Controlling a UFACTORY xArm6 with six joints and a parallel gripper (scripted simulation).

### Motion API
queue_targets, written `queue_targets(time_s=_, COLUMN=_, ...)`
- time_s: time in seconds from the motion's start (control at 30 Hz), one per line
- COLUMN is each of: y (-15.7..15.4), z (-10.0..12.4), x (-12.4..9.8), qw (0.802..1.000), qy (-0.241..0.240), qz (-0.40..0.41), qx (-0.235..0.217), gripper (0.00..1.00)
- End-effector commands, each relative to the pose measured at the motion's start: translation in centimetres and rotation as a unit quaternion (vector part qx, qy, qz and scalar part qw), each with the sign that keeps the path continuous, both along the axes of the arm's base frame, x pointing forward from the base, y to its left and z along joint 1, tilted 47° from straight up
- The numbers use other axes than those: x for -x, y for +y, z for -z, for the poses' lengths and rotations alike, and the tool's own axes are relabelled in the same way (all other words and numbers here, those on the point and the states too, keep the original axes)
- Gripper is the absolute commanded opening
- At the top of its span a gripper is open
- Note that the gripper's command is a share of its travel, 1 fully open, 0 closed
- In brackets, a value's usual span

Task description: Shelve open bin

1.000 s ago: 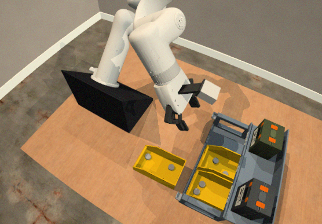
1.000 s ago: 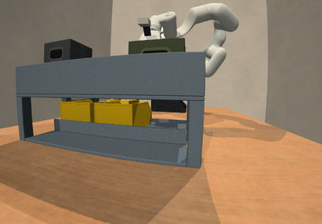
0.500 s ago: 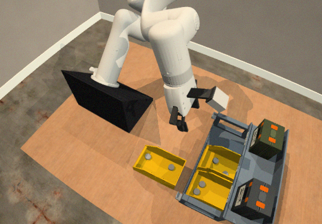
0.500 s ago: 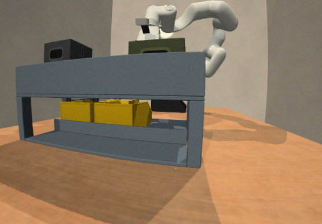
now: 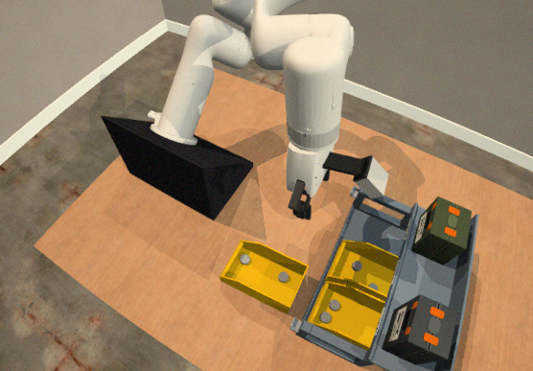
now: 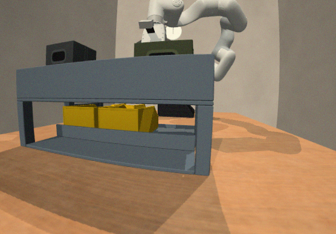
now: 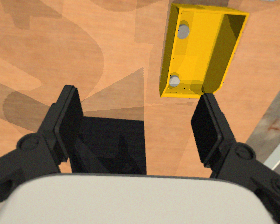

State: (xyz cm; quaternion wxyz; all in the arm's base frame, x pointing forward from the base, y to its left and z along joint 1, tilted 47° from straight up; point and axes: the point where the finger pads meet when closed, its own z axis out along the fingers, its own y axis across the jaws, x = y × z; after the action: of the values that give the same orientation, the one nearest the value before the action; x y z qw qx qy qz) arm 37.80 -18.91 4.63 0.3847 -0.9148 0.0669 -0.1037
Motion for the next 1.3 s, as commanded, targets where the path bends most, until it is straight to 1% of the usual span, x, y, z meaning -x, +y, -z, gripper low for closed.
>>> queue_targets(time_s=0.0, y=0.0, z=-0.1, x=-0.2, qw=0.998, qy=0.042, qz=-0.048, qx=-0.008, gripper=1.0)
queue_targets(time_s=0.3, y=0.0, z=-0.1, x=-0.2, qw=0.998, qy=0.042, qz=-0.048, qx=-0.008, gripper=1.0)
queue_targets(time_s=0.47, y=-3.2, z=3.5, x=1.3, qw=0.997, qy=0.05, qz=-0.057, qx=-0.008, gripper=1.0)
queue_targets(time_s=0.87, y=-3.2, z=3.5, x=1.3, qw=0.997, qy=0.05, qz=-0.057, qx=-0.008, gripper=1.0)
queue_targets(time_s=1.03, y=-6.4, z=7.0, x=2.7, qw=0.997, qy=0.05, qz=-0.057, qx=-0.008, gripper=1.0)
queue_targets(time_s=1.27, y=-6.4, z=7.0, x=2.7, qw=0.997, qy=0.05, qz=-0.057, qx=-0.008, gripper=1.0)
